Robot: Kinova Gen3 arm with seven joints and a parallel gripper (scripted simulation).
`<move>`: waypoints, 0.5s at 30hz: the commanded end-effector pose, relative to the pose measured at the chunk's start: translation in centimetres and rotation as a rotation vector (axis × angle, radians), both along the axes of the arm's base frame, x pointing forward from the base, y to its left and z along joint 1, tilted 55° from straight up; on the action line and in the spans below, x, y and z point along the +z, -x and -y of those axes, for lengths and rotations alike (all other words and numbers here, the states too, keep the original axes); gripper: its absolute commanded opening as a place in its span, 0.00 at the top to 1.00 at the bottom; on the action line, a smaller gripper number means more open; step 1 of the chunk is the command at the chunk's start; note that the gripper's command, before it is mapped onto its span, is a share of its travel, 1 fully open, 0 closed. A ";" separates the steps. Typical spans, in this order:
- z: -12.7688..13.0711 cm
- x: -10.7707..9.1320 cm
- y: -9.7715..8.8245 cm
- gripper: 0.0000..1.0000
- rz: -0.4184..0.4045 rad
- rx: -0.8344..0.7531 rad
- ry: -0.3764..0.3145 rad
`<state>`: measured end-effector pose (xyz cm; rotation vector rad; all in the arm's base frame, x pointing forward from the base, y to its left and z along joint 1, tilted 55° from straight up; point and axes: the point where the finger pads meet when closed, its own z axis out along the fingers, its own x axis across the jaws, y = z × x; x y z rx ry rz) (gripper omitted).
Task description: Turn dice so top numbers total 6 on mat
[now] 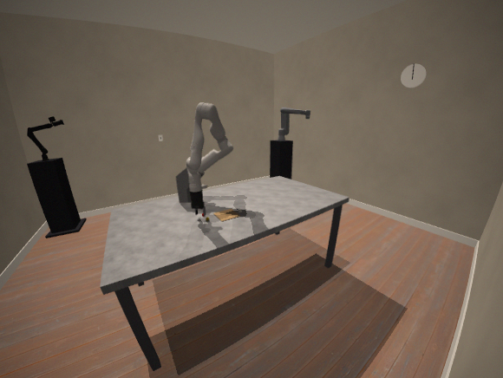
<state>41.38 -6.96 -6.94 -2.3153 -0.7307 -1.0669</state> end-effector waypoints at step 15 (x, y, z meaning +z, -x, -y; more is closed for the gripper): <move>1.0 1.1 -2.2 0.00 0.000 -0.001 0.001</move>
